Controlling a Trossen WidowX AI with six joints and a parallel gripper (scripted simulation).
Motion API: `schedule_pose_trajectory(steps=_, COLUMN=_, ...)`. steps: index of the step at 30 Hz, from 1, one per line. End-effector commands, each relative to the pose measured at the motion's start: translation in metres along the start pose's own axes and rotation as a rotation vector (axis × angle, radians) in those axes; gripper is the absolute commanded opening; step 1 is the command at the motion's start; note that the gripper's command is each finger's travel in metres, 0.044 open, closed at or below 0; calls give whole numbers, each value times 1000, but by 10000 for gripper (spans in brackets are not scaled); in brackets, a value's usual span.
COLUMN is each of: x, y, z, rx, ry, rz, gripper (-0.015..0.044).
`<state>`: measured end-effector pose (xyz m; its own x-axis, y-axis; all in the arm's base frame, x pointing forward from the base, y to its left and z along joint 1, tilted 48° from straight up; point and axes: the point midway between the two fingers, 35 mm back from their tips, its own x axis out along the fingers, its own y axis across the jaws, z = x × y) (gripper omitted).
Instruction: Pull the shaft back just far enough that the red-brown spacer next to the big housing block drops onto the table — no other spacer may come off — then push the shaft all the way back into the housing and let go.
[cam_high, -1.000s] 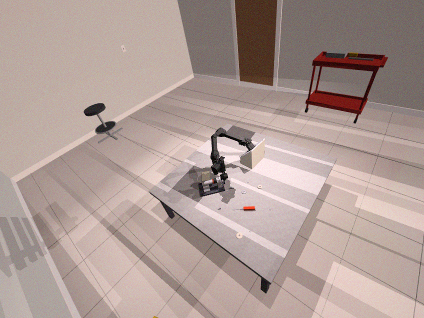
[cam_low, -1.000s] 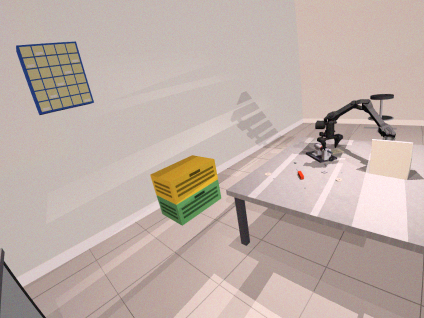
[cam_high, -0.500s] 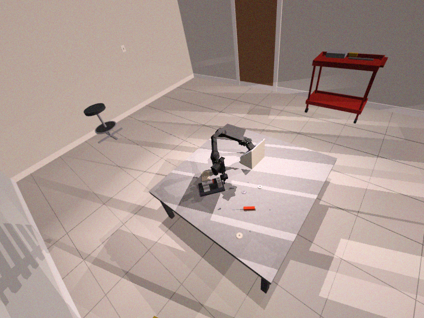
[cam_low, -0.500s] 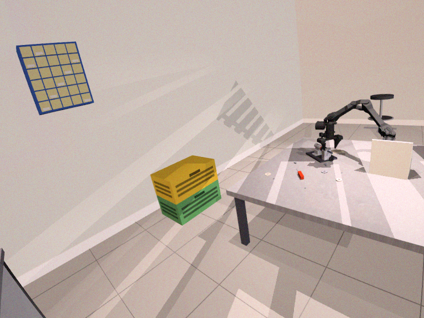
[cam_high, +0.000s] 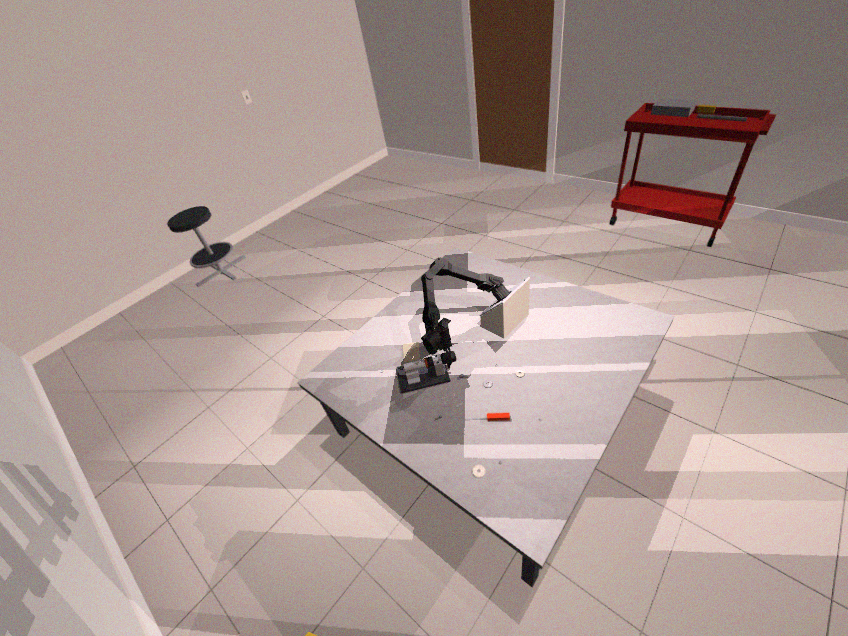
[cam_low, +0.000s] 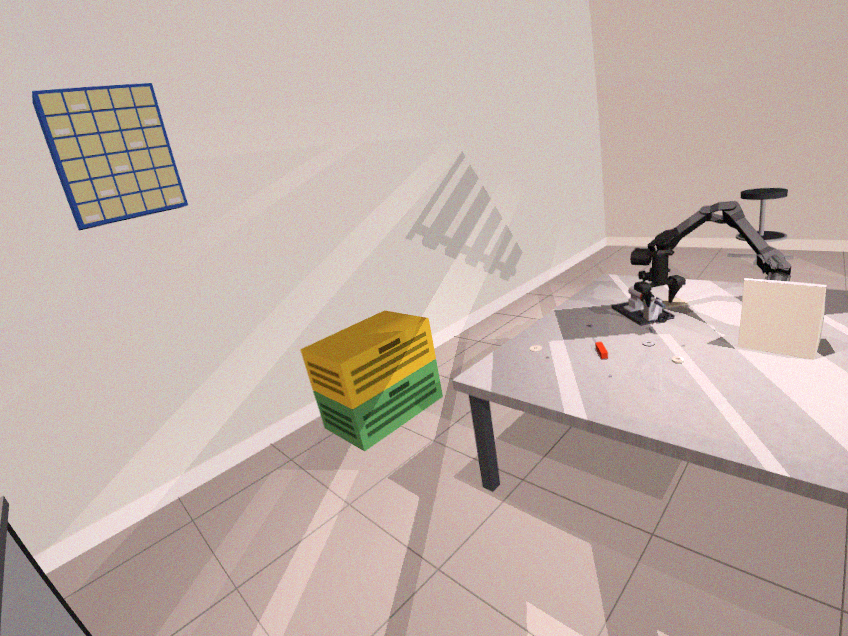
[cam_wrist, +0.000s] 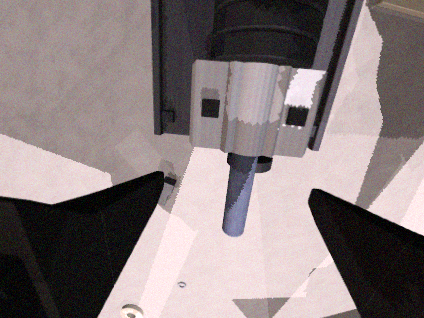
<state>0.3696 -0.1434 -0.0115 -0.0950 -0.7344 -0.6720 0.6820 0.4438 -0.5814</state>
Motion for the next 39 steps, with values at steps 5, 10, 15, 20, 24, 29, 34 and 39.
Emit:
schedule_pose_trajectory(steps=5, x=13, y=-2, z=-2, rx=-9, ry=2, rz=-10, gripper=440)
schedule_pose_trajectory(steps=10, x=13, y=-2, z=-2, rx=-9, ry=2, rz=-10, gripper=440)
schedule_pose_trajectory(steps=15, x=13, y=-2, z=-2, rx=-9, ry=2, rz=-10, gripper=440)
schedule_pose_trajectory(steps=20, x=13, y=-2, z=-2, rx=-9, ry=2, rz=-10, gripper=440)
schedule_pose_trajectory(steps=24, x=13, y=-2, z=-2, rx=-9, ry=2, rz=-10, gripper=440)
schedule_pose_trajectory(steps=29, x=13, y=-2, z=-2, rx=-9, ry=2, rz=-10, gripper=440)
schedule_pose_trajectory(steps=34, x=13, y=-2, z=-2, rx=-9, ry=2, rz=-10, gripper=440)
schedule_pose_trajectory(steps=39, x=13, y=-2, z=-2, rx=-9, ry=2, rz=-10, gripper=440)
